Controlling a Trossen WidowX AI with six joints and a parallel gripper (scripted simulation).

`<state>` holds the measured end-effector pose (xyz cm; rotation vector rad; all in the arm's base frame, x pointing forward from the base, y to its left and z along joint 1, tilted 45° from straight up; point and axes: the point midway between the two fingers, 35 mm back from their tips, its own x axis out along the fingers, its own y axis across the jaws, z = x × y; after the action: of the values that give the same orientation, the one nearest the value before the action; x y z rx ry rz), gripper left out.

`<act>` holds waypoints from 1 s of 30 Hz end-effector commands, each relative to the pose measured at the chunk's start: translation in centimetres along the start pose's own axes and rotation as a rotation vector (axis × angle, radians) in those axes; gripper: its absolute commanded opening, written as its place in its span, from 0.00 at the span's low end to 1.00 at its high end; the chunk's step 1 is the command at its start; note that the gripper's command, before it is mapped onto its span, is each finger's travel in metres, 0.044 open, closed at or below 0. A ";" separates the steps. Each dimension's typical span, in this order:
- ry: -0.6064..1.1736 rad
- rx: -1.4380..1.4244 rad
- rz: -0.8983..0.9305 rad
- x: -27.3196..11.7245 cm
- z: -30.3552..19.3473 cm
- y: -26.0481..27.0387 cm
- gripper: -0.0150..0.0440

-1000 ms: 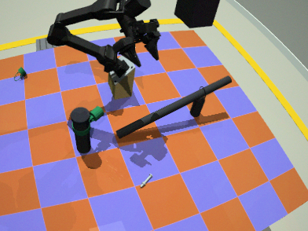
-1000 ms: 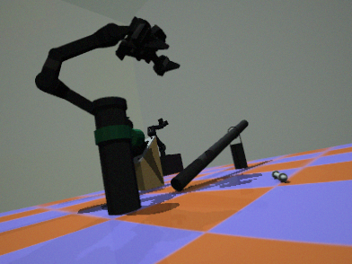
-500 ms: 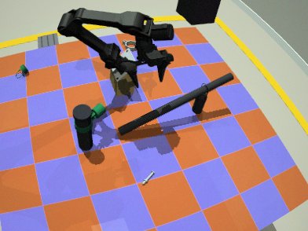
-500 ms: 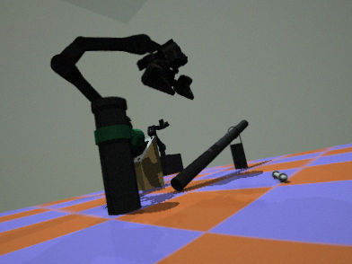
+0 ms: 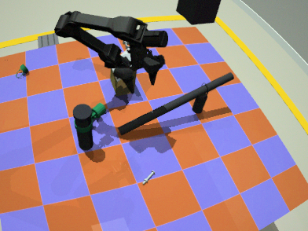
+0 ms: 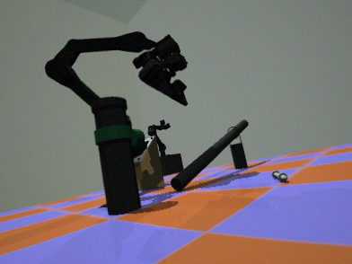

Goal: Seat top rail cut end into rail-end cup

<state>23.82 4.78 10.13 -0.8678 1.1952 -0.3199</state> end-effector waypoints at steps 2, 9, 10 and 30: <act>0.008 -0.389 0.088 0.2 -1.4 -3.9 1.00; -0.041 -0.810 0.150 0.2 -3.7 -7.8 1.00; -0.048 -0.829 0.155 0.2 -4.1 -8.4 1.00; -0.172 -1.477 0.106 -1.0 -9.3 -13.4 1.00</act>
<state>21.19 -4.26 16.47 -1.5761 1.3611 0.4656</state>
